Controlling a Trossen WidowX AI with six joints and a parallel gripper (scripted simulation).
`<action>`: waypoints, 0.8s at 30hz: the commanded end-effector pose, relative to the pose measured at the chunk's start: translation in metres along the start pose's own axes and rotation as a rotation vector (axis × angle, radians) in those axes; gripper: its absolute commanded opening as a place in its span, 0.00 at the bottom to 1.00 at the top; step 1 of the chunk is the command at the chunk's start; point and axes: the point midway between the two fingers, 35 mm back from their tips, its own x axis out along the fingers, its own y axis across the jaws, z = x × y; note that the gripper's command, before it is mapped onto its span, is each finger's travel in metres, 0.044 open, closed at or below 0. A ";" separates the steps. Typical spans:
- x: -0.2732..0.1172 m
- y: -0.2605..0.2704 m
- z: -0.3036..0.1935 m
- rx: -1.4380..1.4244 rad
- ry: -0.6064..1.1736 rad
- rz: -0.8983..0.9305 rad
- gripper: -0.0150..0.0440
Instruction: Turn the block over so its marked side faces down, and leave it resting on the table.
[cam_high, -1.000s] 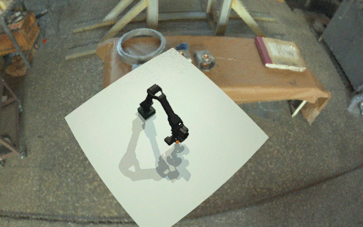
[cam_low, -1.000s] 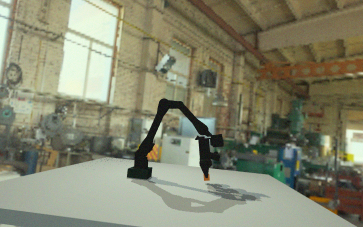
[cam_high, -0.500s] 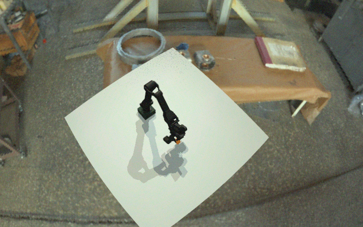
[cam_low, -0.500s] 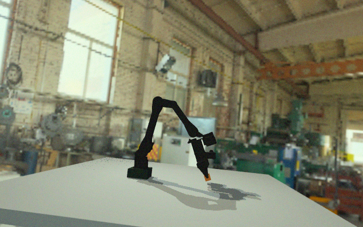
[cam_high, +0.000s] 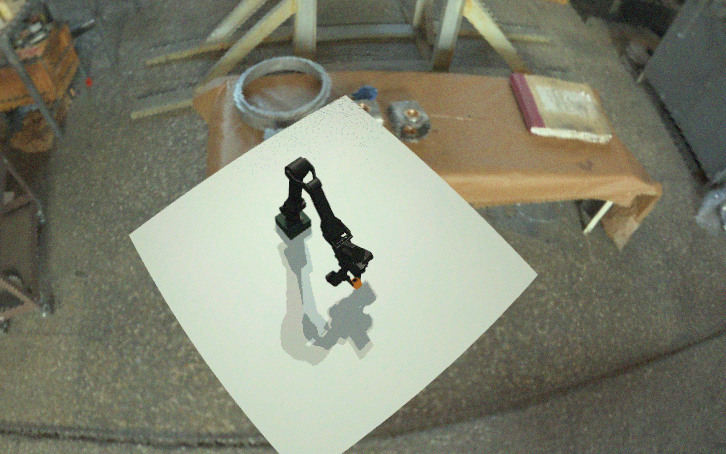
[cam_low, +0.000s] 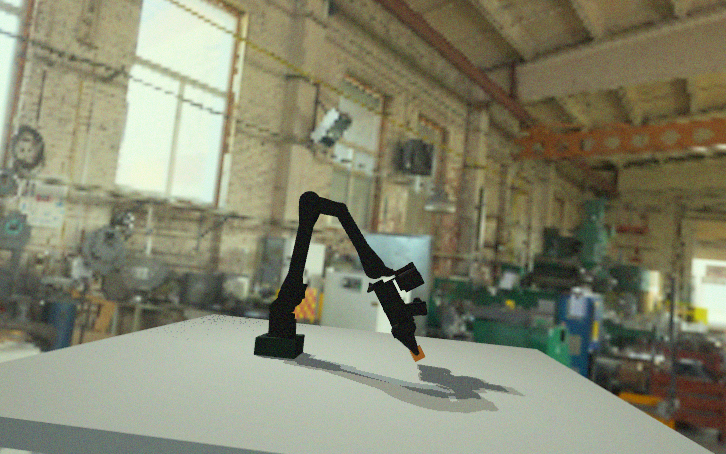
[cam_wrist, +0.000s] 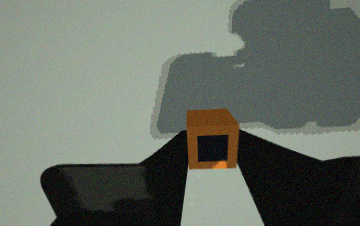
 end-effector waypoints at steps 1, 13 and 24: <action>0.009 -0.001 -0.004 0.002 -0.041 -0.005 0.25; 0.028 0.000 -0.009 0.000 -0.214 -0.006 0.25; 0.026 0.000 -0.014 -0.022 -0.377 -0.004 0.25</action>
